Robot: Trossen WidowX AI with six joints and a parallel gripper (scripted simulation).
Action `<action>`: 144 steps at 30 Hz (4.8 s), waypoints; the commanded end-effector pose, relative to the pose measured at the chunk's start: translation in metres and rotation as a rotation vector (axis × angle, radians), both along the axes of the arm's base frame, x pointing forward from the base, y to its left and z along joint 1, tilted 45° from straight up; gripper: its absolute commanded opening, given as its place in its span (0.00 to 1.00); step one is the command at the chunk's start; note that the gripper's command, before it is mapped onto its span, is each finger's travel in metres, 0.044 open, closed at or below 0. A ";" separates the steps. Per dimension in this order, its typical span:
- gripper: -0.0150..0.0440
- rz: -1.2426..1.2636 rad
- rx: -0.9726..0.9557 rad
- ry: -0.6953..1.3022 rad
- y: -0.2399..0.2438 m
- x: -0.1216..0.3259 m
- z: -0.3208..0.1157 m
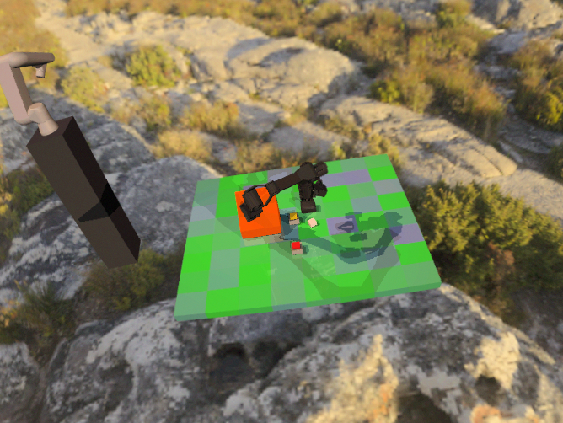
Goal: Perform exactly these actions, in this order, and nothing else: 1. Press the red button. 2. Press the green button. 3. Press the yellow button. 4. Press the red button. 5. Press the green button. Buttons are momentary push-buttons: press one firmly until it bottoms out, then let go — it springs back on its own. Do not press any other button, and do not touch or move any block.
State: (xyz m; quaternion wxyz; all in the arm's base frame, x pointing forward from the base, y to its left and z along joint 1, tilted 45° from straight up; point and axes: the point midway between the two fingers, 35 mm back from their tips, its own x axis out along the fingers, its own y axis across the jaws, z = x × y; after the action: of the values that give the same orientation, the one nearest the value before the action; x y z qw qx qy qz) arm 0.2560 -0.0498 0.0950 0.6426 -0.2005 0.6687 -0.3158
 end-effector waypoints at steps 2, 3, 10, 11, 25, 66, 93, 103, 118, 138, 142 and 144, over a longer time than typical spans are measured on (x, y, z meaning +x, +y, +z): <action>0.29 -0.002 0.000 0.002 0.044 0.024 -0.046; 0.29 -0.003 -0.003 0.002 0.054 0.027 -0.057; 0.29 -0.008 -0.024 0.002 0.096 0.031 -0.109; 0.29 -0.008 -0.024 0.002 0.096 0.031 -0.109; 0.29 -0.008 -0.026 0.001 0.051 0.025 -0.155; 0.29 -0.009 -0.025 0.000 0.046 0.024 -0.161; 0.29 -0.008 -0.026 0.008 0.064 -0.063 -0.066; 0.29 -0.008 -0.028 0.007 0.021 -0.069 -0.110; 0.29 -0.008 -0.028 0.007 0.007 -0.071 -0.124; 0.29 -0.008 -0.030 0.007 -0.004 -0.073 -0.134; 0.29 -0.008 -0.030 0.007 -0.004 -0.073 -0.134; 0.29 -0.008 -0.030 0.007 -0.004 -0.073 -0.134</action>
State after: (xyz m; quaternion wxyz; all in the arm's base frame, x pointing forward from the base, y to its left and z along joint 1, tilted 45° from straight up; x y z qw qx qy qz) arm 0.1838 -0.0530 -0.0392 0.6377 -0.2056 0.6658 -0.3283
